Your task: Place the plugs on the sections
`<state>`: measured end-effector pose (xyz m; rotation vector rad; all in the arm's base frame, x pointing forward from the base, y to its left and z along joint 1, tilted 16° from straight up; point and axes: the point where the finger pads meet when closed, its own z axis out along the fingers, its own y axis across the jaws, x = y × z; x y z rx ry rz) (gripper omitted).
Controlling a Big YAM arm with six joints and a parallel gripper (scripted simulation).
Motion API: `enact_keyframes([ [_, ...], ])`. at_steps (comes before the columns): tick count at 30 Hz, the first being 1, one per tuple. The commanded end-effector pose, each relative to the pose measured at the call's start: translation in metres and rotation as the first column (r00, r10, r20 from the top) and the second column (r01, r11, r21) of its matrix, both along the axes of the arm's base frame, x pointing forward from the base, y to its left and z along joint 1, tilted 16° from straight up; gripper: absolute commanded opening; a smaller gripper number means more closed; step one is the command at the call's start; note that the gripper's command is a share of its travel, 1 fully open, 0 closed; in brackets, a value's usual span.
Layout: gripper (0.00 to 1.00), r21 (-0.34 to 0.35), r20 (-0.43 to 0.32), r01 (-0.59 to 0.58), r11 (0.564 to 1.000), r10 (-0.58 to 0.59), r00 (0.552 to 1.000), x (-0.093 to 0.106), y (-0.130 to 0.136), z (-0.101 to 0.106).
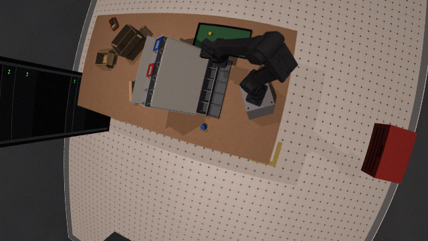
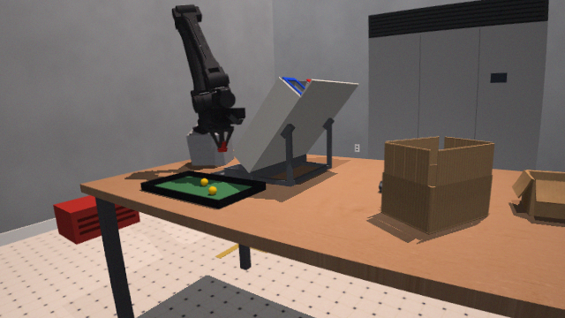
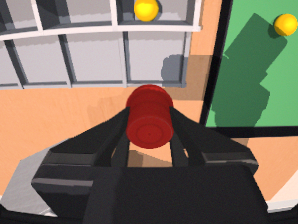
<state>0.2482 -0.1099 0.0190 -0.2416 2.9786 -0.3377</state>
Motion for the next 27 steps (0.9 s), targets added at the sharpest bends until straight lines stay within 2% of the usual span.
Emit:
enact_keyframes([
  [1, 0.0, -0.003, 0.011, 0.0, 1.0, 0.0, 1.0, 0.004, -0.005, -0.003],
  [10, 0.0, -0.001, 0.006, 0.0, 1.0, 0.0, 1.0, 0.004, -0.008, -0.016],
  [11, 0.0, -0.006, 0.019, 0.0, 1.0, 0.0, 1.0, 0.011, -0.01, -0.014],
  [14, 0.0, -0.001, 0.006, 0.0, 1.0, 0.0, 1.0, 0.005, -0.01, -0.025],
  [19, 0.0, -0.004, 0.014, 0.0, 1.0, 0.0, 1.0, 0.012, -0.015, -0.033],
  [22, 0.0, -0.001, 0.006, 0.0, 1.0, 0.0, 1.0, 0.009, -0.015, -0.043],
  [27, 0.0, -0.004, 0.014, 0.0, 1.0, 0.0, 1.0, 0.015, -0.019, -0.046],
])
